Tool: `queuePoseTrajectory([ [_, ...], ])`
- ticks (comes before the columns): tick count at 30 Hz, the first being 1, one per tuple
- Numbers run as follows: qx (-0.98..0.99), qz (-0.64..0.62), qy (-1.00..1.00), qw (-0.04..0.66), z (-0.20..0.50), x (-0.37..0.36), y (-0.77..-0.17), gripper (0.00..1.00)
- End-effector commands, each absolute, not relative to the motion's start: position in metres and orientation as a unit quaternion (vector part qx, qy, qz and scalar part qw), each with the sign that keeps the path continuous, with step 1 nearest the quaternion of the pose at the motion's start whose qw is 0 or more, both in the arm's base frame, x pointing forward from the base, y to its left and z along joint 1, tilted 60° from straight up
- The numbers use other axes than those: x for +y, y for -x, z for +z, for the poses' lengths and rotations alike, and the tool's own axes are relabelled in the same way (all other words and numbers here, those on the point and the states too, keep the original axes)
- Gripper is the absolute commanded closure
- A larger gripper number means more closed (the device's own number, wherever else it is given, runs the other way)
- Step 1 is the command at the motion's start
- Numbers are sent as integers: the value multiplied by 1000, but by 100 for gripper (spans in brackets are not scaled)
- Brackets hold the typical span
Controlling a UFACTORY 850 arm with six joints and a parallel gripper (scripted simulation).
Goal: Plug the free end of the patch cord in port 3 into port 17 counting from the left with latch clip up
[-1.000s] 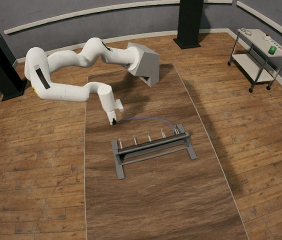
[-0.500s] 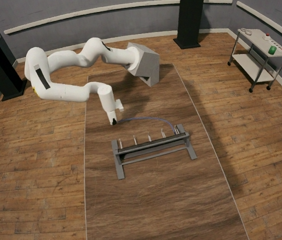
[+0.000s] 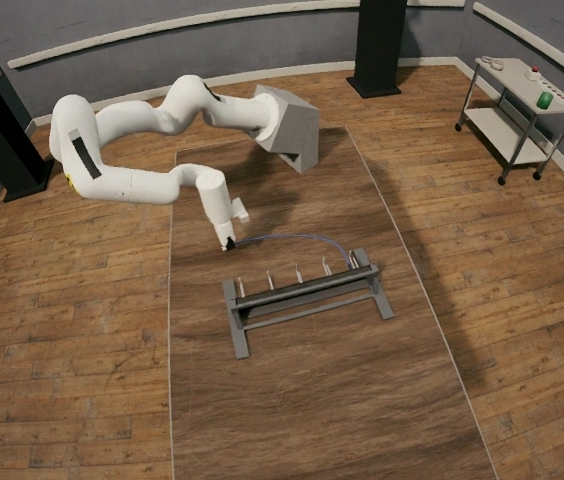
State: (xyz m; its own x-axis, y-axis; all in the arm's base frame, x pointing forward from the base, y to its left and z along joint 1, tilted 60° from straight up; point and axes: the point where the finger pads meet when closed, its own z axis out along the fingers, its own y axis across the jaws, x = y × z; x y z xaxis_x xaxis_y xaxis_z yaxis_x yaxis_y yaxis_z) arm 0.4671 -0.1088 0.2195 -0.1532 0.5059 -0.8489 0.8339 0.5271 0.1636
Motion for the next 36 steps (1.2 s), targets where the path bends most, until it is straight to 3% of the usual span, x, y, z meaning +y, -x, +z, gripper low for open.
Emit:
queuePoseTrajectory([
  [1, 748, -182, -440, 463, 218, -104, -470, 100],
  [36, 823, -246, -295, 418, 208, -61, -496, 100],
])
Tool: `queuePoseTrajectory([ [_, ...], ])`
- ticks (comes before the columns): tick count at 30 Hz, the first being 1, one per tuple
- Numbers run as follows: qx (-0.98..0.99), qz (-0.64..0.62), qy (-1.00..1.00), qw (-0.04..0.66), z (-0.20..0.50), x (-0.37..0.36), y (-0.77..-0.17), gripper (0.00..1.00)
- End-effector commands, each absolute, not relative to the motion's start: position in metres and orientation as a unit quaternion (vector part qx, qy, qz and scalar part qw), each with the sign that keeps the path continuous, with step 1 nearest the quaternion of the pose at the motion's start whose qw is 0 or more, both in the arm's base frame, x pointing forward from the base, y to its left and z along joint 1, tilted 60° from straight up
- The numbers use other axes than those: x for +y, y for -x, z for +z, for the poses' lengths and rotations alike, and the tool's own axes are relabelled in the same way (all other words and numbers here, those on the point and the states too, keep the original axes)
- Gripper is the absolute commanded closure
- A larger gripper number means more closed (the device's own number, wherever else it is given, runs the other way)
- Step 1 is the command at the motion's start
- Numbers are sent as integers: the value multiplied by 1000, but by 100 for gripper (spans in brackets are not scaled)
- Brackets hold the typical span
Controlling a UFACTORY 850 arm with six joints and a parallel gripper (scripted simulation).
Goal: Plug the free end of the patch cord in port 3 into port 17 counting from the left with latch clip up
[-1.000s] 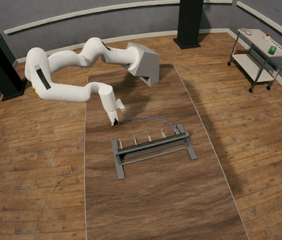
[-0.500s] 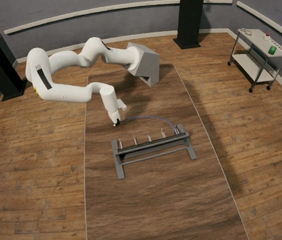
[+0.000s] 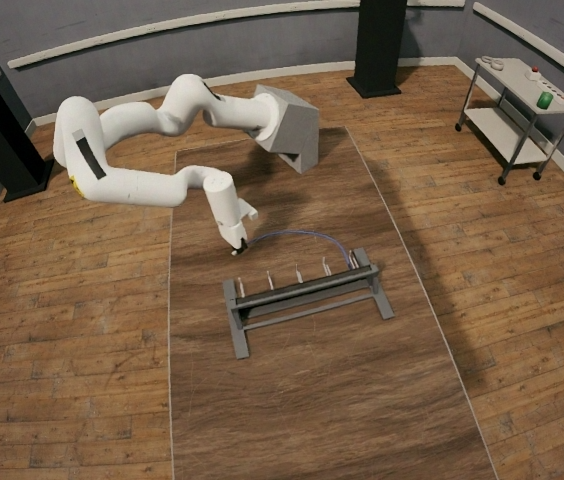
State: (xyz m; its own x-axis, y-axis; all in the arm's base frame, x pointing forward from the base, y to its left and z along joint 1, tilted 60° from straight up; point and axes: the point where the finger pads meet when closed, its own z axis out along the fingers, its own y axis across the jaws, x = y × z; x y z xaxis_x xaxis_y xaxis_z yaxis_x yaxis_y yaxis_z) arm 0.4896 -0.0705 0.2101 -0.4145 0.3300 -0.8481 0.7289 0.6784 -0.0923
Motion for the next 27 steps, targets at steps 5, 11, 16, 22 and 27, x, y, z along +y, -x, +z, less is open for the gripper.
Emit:
queuePoseTrajectory([
  [5, 831, -254, -276, 411, 207, -55, -499, 100],
  [11, 846, -269, -235, 396, 204, -43, -506, 100],
  [16, 857, -282, -200, 383, 202, -34, -512, 100],
  [22, 865, -292, -171, 371, 200, -26, -517, 100],
  [27, 873, -304, -136, 357, 198, -16, -523, 100],
])
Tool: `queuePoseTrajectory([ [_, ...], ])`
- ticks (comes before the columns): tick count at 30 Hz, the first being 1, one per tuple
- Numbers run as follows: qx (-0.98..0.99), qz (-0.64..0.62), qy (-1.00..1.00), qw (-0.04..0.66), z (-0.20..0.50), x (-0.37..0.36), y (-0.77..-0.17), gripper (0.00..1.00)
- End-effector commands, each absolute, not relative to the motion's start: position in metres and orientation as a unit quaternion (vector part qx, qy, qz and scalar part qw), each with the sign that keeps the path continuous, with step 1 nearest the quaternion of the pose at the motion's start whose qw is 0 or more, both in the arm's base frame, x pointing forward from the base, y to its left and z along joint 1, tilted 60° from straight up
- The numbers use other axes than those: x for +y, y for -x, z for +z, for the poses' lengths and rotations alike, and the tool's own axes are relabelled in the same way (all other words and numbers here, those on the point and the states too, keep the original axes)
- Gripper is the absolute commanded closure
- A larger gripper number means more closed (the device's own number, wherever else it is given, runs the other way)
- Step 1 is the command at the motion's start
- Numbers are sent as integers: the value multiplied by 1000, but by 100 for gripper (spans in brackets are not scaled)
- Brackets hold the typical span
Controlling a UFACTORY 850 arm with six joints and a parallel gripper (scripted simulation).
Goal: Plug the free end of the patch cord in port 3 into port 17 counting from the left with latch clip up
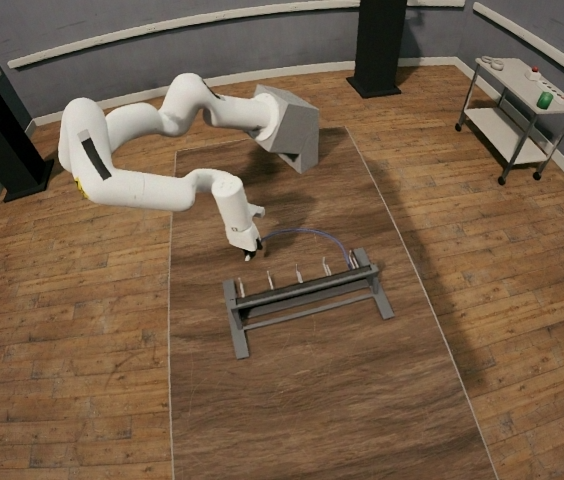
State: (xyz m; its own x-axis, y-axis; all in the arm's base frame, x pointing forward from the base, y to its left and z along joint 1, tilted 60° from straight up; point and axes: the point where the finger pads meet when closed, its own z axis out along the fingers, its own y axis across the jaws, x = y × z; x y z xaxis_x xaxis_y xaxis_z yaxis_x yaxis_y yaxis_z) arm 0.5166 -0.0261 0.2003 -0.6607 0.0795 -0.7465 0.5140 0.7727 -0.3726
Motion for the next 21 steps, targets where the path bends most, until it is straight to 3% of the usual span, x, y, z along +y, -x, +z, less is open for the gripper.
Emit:
queuePoseTrajectory([
  [1, 874, -306, -129, 354, 198, -14, -524, 100],
  [21, 890, -341, -12, 302, 191, 18, -544, 100],
])
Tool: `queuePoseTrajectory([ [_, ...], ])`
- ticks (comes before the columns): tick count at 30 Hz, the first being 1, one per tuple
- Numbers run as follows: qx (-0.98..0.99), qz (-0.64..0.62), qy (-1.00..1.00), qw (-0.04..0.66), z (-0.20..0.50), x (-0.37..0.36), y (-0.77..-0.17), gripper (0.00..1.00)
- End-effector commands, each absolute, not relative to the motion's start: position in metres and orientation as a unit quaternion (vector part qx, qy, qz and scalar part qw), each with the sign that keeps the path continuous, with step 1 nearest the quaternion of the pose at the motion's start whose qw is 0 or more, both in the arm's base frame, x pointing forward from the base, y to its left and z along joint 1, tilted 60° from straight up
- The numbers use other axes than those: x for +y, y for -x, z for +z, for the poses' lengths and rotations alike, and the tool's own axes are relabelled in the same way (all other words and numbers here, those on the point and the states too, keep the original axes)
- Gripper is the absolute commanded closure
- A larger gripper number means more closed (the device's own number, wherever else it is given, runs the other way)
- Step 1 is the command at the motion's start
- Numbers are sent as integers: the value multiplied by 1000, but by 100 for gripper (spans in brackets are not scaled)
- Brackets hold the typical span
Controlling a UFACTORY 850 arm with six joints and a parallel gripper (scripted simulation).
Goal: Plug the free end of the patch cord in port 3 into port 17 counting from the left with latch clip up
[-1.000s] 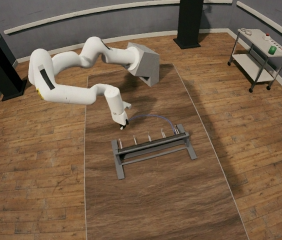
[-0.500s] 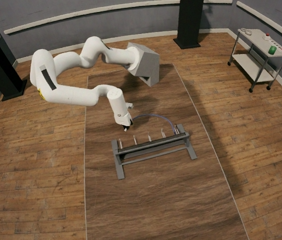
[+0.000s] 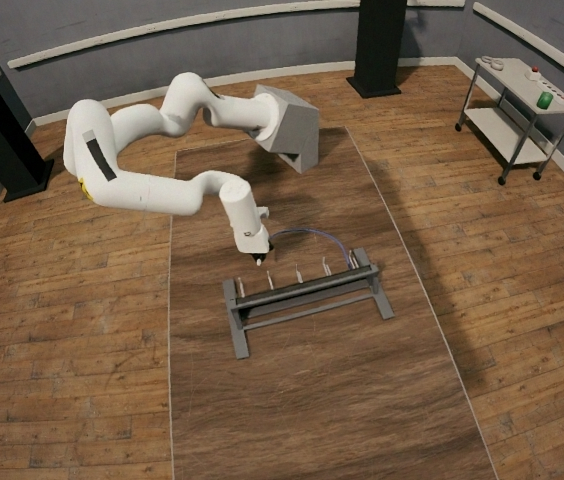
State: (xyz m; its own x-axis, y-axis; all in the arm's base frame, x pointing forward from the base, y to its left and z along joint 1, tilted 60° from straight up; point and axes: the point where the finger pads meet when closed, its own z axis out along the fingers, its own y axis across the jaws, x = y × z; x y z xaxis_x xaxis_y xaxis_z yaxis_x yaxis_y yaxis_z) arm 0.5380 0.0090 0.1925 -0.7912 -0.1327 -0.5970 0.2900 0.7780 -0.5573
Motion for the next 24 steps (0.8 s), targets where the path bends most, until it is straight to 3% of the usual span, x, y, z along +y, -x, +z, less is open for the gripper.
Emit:
queuePoseTrajectory([
  [1, 891, -342, -6, 299, 190, 20, -545, 100],
  [24, 892, -364, 82, 257, 185, 44, -559, 100],
])
